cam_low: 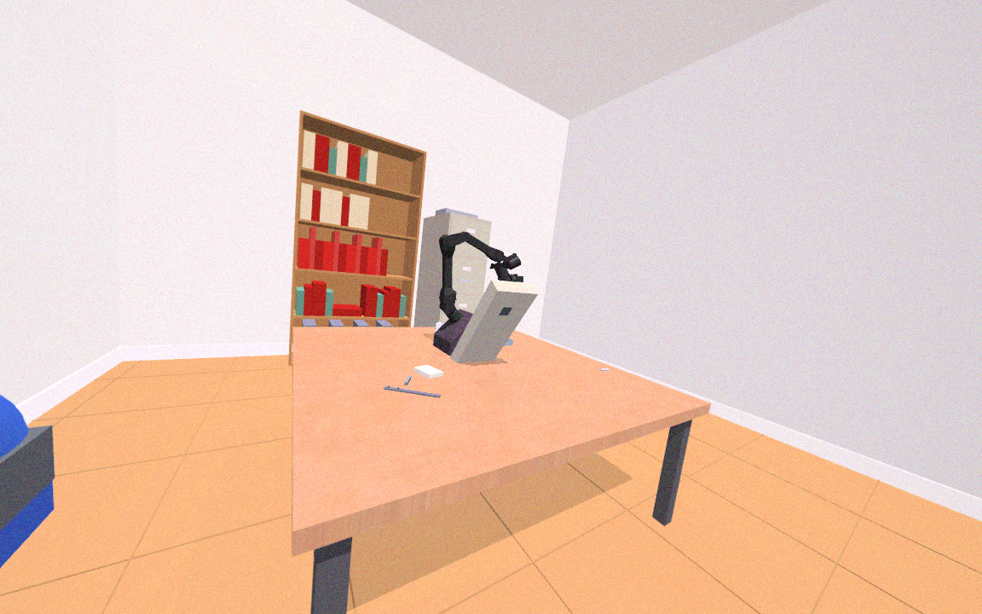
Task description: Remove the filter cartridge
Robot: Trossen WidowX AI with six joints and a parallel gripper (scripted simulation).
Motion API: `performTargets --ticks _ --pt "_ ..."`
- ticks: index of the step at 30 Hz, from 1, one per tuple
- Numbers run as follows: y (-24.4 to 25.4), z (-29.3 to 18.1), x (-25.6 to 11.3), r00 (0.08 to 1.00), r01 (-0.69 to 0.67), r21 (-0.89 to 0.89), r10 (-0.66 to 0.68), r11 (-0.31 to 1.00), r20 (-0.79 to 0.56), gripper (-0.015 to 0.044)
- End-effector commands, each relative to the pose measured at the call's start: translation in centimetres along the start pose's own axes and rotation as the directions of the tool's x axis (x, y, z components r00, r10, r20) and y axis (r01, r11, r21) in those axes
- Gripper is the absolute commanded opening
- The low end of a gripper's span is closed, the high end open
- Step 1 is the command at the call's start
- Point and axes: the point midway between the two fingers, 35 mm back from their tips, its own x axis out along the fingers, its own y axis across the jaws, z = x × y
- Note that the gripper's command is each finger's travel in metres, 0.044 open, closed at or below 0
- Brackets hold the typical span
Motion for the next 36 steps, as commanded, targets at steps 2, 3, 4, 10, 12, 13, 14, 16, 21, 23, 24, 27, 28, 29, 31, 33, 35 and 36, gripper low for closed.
performTargets --ticks 2,3,4,10,12,13,14,16,21,23,24,27,28,29,31,33,35,36 --pt "3.9 -1.5 2.1 0.998 -0.064 -0.112 0.064 0.992 -0.003 0.0000" --pt "4.6 -1.9 2.5 0.997 -0.078 -0.135 0.078 0.988 -0.004 0.0000" --pt "5.4 -2.3 2.9 0.996 -0.092 -0.158 0.092 0.983 -0.006 0.0000" --pt "9.4 -5.2 5.3 0.985 -0.172 -0.292 0.172 0.941 -0.026 0.0000" --pt "10.6 -6.4 6.1 0.980 -0.198 -0.335 0.197 0.921 -0.037 0.0000" --pt "11.1 -7.0 6.4 0.977 -0.210 -0.356 0.209 0.910 -0.043 0.0000" --pt "11.6 -7.6 6.8 0.974 -0.223 -0.377 0.221 0.899 -0.050 0.0000" --pt "12.6 -8.9 7.4 0.968 -0.248 -0.418 0.243 0.874 -0.065 0.0000" --pt "13.6 -10.5 8.2 0.959 -0.278 -0.466 0.270 0.840 -0.085 0.0000" --pt "13.6 -10.5 8.2 0.959 -0.278 -0.466 0.270 0.840 -0.085 0.0000" --pt "13.6 -10.5 8.2 0.959 -0.278 -0.466 0.270 0.840 -0.085 0.0000" --pt "13.6 -10.8 8.8 0.959 -0.278 -0.466 0.270 0.840 -0.085 0.0000" --pt "13.7 -11.0 9.2 0.959 -0.278 -0.466 0.270 0.840 -0.085 0.0000" --pt "13.7 -11.2 9.6 0.959 -0.278 -0.466 0.270 0.840 -0.085 0.0000" --pt "13.7 -11.6 10.3 0.959 -0.278 -0.466 0.270 0.840 -0.085 0.0000" --pt "13.8 -12.0 11.1 0.959 -0.278 -0.466 0.270 0.840 -0.086 0.0000" --pt "13.8 -12.4 11.8 0.959 -0.278 -0.466 0.270 0.840 -0.086 0.0000" --pt "13.8 -12.7 12.2 0.959 -0.278 -0.466 0.270 0.840 -0.086 0.0000"
